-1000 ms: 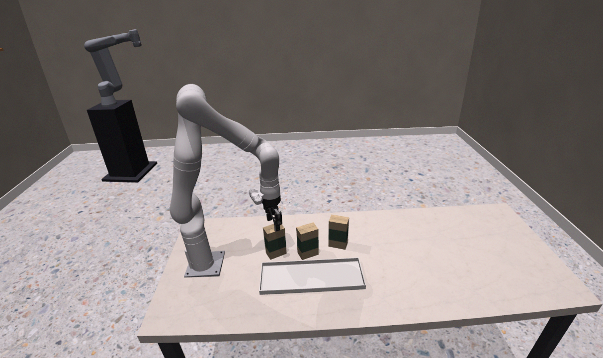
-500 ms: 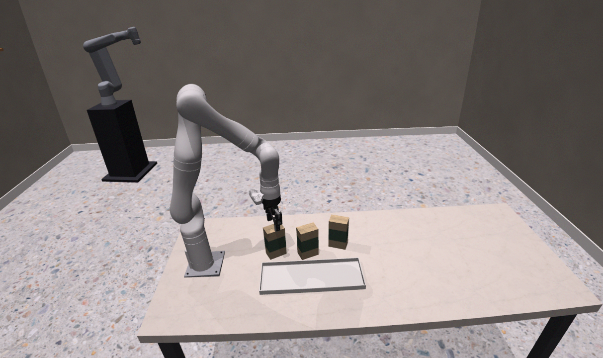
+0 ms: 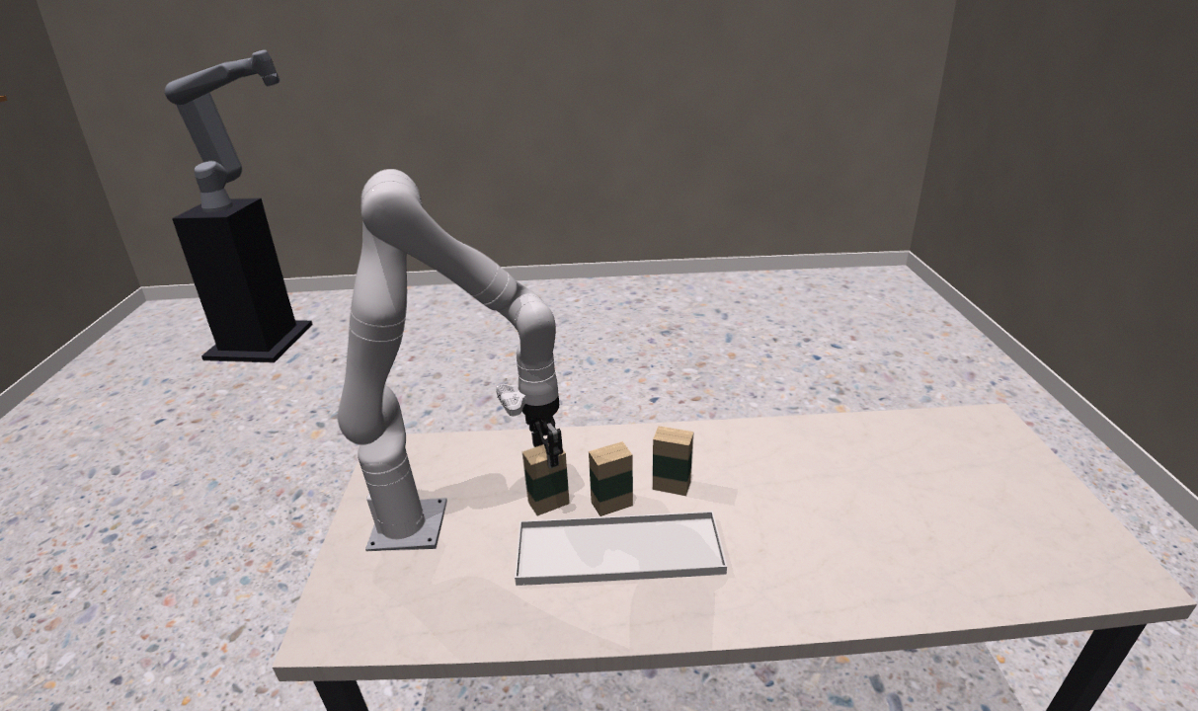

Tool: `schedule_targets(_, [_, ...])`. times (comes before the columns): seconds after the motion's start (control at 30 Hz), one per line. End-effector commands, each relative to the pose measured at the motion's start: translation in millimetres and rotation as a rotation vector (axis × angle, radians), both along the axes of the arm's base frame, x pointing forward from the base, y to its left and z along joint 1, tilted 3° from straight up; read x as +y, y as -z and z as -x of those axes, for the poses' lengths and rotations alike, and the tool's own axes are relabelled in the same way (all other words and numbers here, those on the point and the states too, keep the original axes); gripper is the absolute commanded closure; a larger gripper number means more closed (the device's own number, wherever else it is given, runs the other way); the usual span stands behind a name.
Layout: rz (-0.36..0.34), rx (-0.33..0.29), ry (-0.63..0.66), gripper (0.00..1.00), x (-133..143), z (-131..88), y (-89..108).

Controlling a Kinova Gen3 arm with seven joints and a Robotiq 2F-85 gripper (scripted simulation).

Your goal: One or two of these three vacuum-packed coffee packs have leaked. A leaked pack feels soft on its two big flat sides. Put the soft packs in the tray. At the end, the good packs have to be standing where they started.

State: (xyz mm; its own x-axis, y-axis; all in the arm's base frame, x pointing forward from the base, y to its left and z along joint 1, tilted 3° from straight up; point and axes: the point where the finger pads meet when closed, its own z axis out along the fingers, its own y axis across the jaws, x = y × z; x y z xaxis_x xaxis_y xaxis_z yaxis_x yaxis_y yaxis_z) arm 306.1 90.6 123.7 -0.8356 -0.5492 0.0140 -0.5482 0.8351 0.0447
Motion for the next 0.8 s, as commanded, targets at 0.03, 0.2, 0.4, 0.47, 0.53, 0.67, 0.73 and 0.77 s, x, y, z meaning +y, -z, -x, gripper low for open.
schedule_targets(0.03, [0.001, 0.012, -0.004, 0.17, 1.1, 3.7, 10.7])
schedule_targets(0.2, [0.001, 0.012, -0.004, 0.17, 1.2, 3.9, 15.5])
schedule_targets(0.4, [0.001, 0.012, -0.004, 0.17, 1.3, 4.1, 18.9])
schedule_targets(0.47, [0.001, 0.012, -0.004, 0.17, 1.3, 4.1, 18.9])
schedule_targets(0.53, [0.001, 0.012, -0.004, 0.17, 1.3, 4.1, 18.9])
schedule_targets(0.67, [0.001, 0.012, -0.004, 0.17, 1.3, 4.1, 18.9])
schedule_targets(0.73, [0.001, 0.012, -0.004, 0.17, 1.3, 4.1, 18.9])
schedule_targets(0.77, [0.001, 0.012, -0.004, 0.17, 1.3, 4.1, 18.9])
